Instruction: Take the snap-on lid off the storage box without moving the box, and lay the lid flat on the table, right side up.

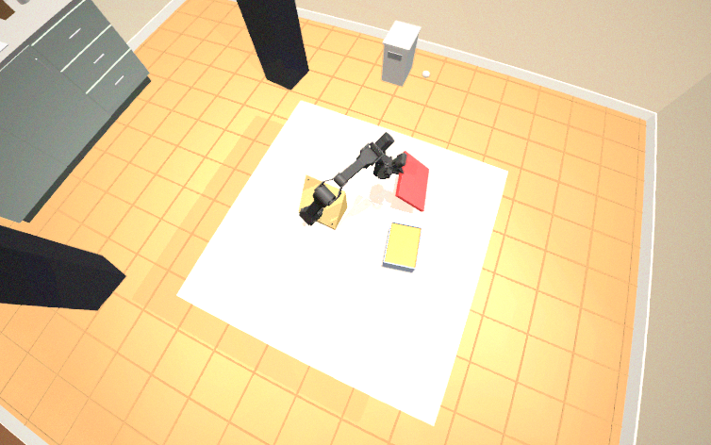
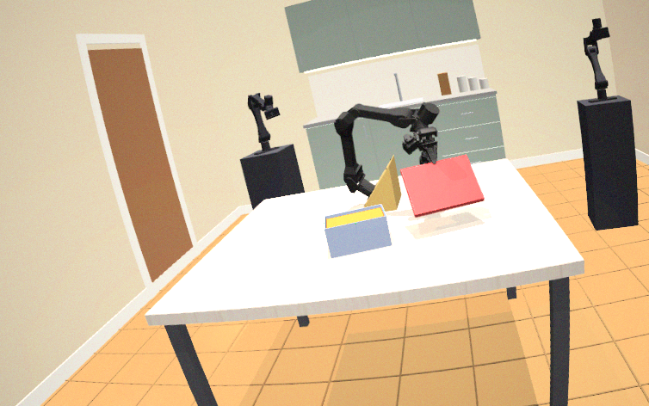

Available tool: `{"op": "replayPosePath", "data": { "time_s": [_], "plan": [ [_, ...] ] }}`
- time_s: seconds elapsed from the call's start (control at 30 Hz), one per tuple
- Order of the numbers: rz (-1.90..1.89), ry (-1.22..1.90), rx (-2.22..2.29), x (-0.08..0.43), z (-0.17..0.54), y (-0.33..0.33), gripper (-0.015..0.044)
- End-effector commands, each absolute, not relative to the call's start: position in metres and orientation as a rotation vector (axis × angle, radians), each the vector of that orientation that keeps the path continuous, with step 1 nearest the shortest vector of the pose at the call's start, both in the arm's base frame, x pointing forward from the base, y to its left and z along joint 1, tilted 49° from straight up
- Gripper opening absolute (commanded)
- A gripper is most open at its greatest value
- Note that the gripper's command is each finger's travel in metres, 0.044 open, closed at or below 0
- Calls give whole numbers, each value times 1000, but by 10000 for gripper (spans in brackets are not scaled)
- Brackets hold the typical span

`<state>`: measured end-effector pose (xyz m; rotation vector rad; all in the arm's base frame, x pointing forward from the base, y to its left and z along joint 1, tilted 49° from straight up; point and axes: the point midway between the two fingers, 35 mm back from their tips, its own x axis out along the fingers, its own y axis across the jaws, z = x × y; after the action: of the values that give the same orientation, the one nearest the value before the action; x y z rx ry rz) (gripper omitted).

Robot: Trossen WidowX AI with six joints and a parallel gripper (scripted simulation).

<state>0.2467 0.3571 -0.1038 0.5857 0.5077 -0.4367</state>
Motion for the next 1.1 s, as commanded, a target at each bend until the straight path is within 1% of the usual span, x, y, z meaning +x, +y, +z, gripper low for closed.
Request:
{"op": "replayPosePath", "data": {
  "time_s": [0.0,1.07],
  "plan": [
    [-431,502,588,248,-104,356,0],
    [-430,501,588,251,-121,337,0]
  ]
}}
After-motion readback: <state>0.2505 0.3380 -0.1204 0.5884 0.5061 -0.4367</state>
